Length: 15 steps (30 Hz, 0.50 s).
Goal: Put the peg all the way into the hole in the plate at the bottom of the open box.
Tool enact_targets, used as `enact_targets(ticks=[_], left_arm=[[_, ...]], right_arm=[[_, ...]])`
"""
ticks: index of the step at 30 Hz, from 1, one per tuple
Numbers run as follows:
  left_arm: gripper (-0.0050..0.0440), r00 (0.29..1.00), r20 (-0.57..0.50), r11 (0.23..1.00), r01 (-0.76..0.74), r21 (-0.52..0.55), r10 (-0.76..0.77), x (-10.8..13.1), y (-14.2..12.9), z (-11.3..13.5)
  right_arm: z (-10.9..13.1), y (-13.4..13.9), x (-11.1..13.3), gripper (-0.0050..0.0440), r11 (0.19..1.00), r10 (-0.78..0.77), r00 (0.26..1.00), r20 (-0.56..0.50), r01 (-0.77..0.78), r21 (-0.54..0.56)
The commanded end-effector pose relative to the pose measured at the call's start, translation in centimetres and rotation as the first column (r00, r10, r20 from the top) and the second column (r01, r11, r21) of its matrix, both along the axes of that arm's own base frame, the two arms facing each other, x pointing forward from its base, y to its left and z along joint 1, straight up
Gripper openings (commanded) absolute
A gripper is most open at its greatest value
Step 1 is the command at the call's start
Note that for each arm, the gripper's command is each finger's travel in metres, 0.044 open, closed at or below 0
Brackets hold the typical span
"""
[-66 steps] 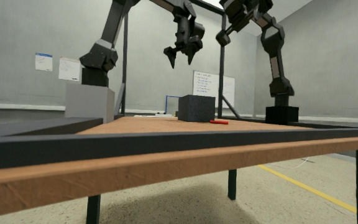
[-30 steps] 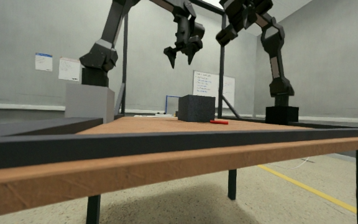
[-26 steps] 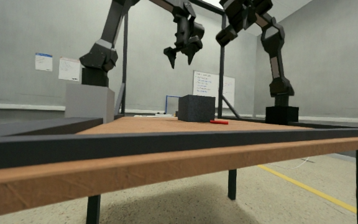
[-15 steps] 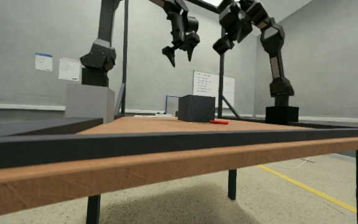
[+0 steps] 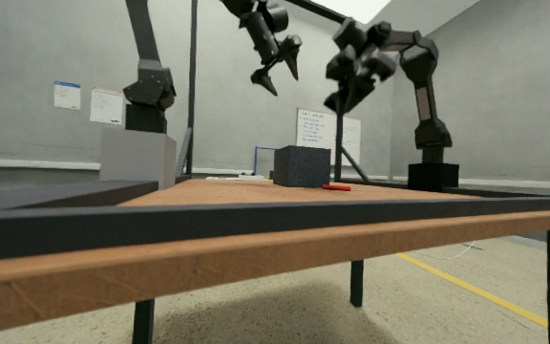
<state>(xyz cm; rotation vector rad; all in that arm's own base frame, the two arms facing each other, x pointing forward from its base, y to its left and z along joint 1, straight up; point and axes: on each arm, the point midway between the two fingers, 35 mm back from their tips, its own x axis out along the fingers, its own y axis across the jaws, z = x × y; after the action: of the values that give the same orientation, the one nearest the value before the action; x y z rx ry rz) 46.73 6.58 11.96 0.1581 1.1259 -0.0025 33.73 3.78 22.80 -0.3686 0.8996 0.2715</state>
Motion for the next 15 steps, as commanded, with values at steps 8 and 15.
enact_targets(ticks=[8, 15], left_arm=[[0.0125, 0.984, 0.059, 0.982, 0.174, -0.071, -0.17, 0.0, -1.1, -4.6], [0.0125, 0.925, 0.152, 0.921, 0.369, -0.124, -0.349, -1.5, -2.7, -9.4]], right_arm=[[2.8, -1.1, 0.5, 0.044, 0.992, -0.108, 0.96, 0.258, 0.087, 0.093], [5.4, -2.1, 0.5, 0.044, 0.967, -0.219, 0.847, 0.484, 0.123, 0.222]])
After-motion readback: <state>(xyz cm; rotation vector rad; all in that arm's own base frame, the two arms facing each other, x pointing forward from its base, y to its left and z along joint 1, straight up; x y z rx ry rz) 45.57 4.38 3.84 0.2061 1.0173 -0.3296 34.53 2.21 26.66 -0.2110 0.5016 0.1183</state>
